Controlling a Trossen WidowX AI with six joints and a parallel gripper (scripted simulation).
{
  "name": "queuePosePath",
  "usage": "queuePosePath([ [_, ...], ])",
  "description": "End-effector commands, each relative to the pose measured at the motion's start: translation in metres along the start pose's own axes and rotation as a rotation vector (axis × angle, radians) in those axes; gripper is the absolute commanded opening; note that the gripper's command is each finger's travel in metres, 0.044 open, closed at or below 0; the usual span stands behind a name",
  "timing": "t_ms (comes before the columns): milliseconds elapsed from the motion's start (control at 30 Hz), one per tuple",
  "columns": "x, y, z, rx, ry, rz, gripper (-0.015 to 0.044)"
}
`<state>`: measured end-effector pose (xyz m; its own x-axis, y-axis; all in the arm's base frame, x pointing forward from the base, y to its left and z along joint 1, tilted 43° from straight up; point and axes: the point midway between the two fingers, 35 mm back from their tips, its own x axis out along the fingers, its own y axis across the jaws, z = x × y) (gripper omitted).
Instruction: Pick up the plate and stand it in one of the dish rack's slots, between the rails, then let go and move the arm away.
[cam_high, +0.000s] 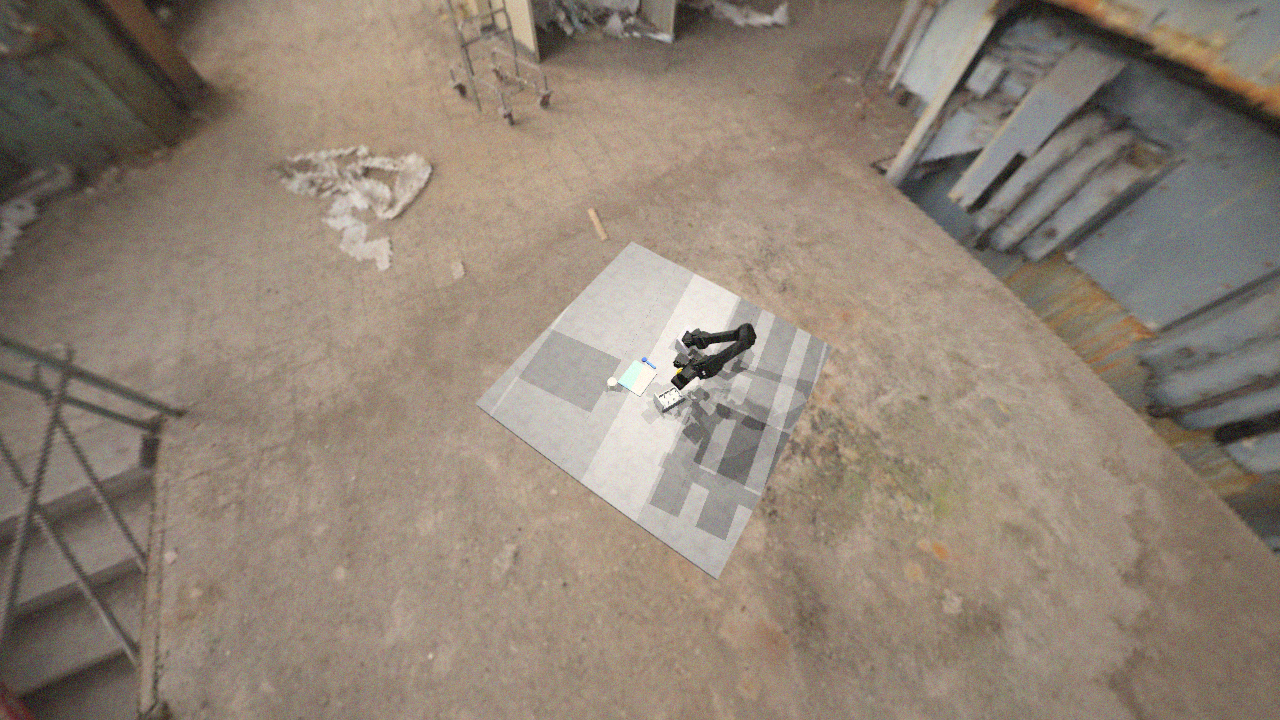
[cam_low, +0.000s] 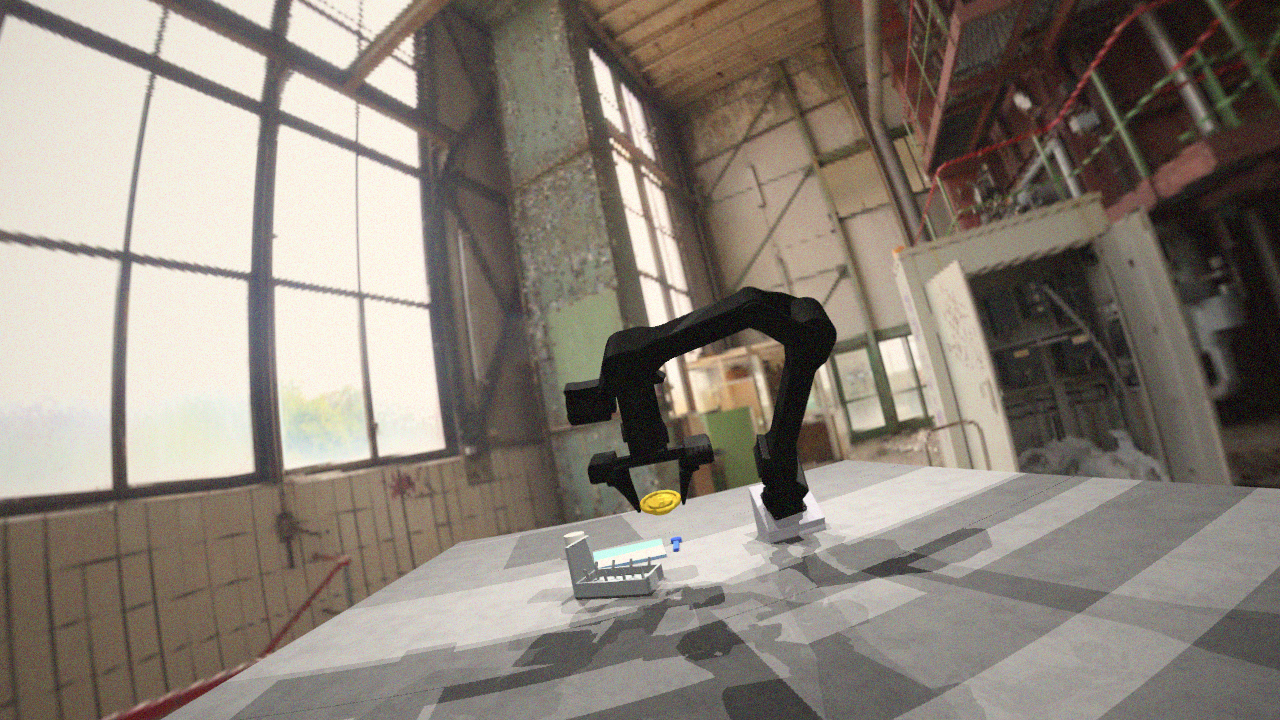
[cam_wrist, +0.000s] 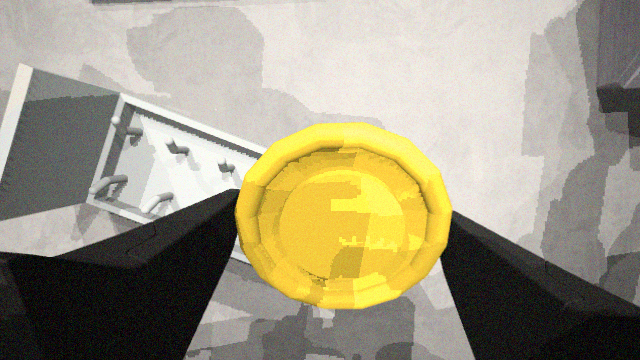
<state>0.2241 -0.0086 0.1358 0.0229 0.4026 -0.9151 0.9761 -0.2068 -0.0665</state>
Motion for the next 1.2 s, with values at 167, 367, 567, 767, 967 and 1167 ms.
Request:
queuePosePath([
  [167,0.020,0.000,0.006,-0.171,-0.184,0.051,0.0000],
  [367,0.031,0.003,0.008,-0.285,-0.308,0.102,0.0000],
  [567,0.039,0.007,0.009,-0.391,-0.424,0.164,0.0000],
  [767,0.045,0.012,0.007,-0.488,-0.532,0.238,0.0000],
  [967,0.049,0.016,0.004,-0.574,-0.629,0.321,0.0000],
  [1167,0.051,0.019,-0.002,-0.649,-0.717,0.414,0.0000],
])
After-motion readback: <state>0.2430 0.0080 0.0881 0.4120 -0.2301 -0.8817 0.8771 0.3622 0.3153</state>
